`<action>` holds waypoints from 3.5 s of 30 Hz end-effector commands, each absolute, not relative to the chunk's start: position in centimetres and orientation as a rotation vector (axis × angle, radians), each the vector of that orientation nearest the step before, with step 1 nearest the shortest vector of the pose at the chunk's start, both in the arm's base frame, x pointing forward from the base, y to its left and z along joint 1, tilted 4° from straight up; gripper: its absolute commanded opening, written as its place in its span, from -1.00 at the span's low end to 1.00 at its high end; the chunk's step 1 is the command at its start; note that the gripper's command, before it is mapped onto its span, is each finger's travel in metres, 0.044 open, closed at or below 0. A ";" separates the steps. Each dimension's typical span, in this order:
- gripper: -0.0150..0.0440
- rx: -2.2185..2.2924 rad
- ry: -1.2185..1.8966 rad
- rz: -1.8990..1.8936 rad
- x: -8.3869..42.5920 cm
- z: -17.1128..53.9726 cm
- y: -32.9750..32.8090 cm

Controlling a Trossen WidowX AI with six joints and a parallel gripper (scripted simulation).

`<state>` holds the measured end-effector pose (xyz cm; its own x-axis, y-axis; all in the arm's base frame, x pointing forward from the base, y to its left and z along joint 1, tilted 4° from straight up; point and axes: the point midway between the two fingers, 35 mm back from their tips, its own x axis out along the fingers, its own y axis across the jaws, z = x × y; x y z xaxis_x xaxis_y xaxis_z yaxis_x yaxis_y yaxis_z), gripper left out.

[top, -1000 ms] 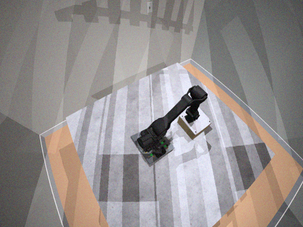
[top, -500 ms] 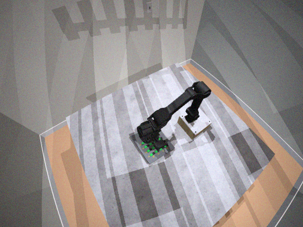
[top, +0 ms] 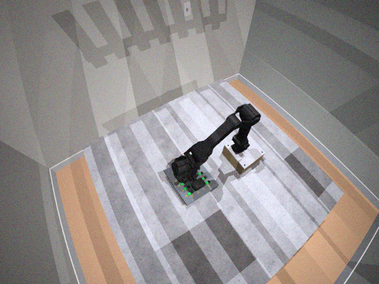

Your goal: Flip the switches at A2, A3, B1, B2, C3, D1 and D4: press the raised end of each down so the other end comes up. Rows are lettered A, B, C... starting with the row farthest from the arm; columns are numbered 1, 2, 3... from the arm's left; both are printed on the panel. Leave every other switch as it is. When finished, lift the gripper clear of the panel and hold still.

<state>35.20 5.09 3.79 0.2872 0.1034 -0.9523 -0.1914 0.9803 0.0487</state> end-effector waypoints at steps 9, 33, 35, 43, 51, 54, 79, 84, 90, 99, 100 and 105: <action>-0.49 -0.076 1.268 0.201 35.6 2.2 5.3; -0.49 -0.076 1.268 0.201 35.6 2.1 5.3; -0.49 -0.076 1.268 0.201 35.6 2.1 5.3; -0.49 -0.076 1.267 0.201 35.6 2.0 5.3; -0.49 -0.076 1.267 0.201 35.6 1.9 5.4; -0.49 -0.076 1.267 0.201 35.6 1.9 5.4; -0.49 -0.080 1.294 0.200 34.1 7.9 4.7; -0.49 -0.078 1.296 0.201 33.3 7.9 6.6; -0.49 -0.075 1.296 0.204 30.8 7.7 10.8; -0.49 -0.077 1.322 0.204 31.8 4.3 11.2; -0.49 -0.077 1.322 0.204 31.8 4.3 11.2; -0.49 -0.077 1.321 0.204 31.9 3.9 11.3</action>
<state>31.58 11.18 4.26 0.2238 0.1054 -0.9689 -0.1977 0.9784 0.0608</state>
